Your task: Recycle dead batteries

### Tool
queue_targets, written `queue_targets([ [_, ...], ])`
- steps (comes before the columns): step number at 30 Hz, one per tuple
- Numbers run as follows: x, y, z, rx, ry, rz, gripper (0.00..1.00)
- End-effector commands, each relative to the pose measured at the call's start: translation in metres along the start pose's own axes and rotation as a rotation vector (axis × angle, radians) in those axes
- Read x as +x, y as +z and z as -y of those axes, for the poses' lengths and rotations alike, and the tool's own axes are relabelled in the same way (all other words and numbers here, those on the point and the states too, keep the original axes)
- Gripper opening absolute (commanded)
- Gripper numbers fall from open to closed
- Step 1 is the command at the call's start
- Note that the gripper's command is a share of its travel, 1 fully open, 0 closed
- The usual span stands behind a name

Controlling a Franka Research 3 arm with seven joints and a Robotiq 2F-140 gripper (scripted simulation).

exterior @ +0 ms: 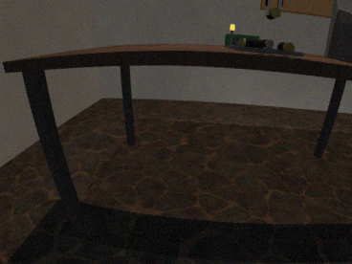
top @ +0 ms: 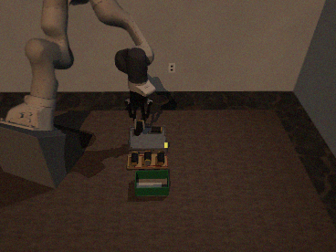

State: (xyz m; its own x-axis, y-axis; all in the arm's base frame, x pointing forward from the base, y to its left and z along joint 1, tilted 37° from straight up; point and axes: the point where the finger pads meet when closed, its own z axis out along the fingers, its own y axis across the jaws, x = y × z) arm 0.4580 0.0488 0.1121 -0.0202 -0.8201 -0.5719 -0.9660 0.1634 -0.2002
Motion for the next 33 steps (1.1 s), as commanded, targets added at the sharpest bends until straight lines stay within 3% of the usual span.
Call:
queue_targets([
  [1, 0.015, -0.001, 0.002, 0.001, 0.006, -0.001, 0.16],
  [6, 0.059, -0.001, 0.009, 0.001, 0.006, -0.001, 0.16],
  [8, 0.059, -0.001, 0.009, 0.001, 0.006, -0.001, 0.16],
  [23, 0.238, -0.002, 0.036, 0.001, 0.006, -0.001, 0.16],
  [25, 0.238, -0.002, 0.036, 0.001, 0.006, -0.001, 0.16],
  [29, 0.265, -0.002, 0.040, 0.001, 0.006, -0.001, 0.16],
  [33, 0.276, -0.002, 0.041, 0.001, 0.006, -0.001, 0.16],
])
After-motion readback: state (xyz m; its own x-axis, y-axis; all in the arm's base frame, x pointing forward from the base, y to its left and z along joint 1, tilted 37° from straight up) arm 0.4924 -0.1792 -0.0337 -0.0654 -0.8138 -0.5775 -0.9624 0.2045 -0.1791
